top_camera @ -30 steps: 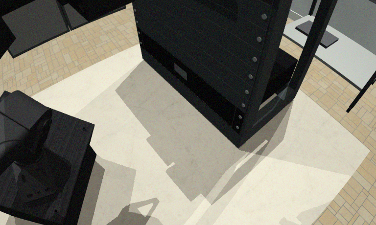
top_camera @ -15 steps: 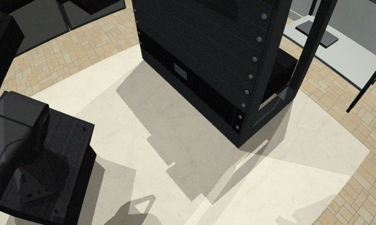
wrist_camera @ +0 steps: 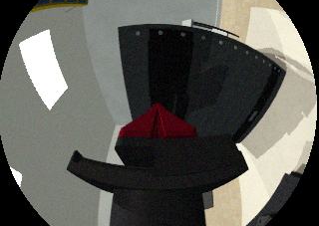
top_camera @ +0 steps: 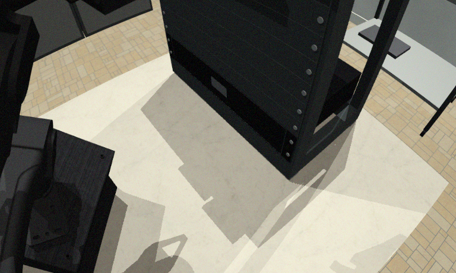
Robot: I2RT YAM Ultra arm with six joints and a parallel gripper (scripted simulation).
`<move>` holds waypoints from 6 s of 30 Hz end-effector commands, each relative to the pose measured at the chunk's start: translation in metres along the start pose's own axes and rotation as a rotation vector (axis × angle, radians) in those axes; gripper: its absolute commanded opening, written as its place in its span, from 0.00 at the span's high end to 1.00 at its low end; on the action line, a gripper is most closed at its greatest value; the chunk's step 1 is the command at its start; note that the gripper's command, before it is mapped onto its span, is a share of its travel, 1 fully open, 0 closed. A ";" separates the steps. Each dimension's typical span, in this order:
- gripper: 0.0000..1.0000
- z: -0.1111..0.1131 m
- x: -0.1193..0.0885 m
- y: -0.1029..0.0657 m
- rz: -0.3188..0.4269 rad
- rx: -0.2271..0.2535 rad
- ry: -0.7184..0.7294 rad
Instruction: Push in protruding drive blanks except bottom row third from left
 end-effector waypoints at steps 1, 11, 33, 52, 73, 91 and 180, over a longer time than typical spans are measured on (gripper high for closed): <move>1.00 0.000 0.002 -0.003 -0.072 -0.046 -0.016; 1.00 0.001 0.003 -0.001 -0.080 -0.040 -0.018; 1.00 0.003 0.017 0.008 -0.091 -0.046 0.009; 1.00 0.000 0.018 0.035 -0.086 -0.053 0.011; 1.00 0.005 0.026 0.059 -0.111 -0.022 0.018; 1.00 0.002 0.019 0.063 -0.076 -0.047 0.007; 1.00 0.007 0.020 0.098 -0.080 -0.050 0.005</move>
Point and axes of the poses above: the point where the finger pads meet when closed, its own y axis out along the fingers, its own z axis across the jaws, x = y × z, the point moved 7 cm from there along -y, back along the fingers, and after that the axes turned 14 degrees about -y, right-handed, at the moved point
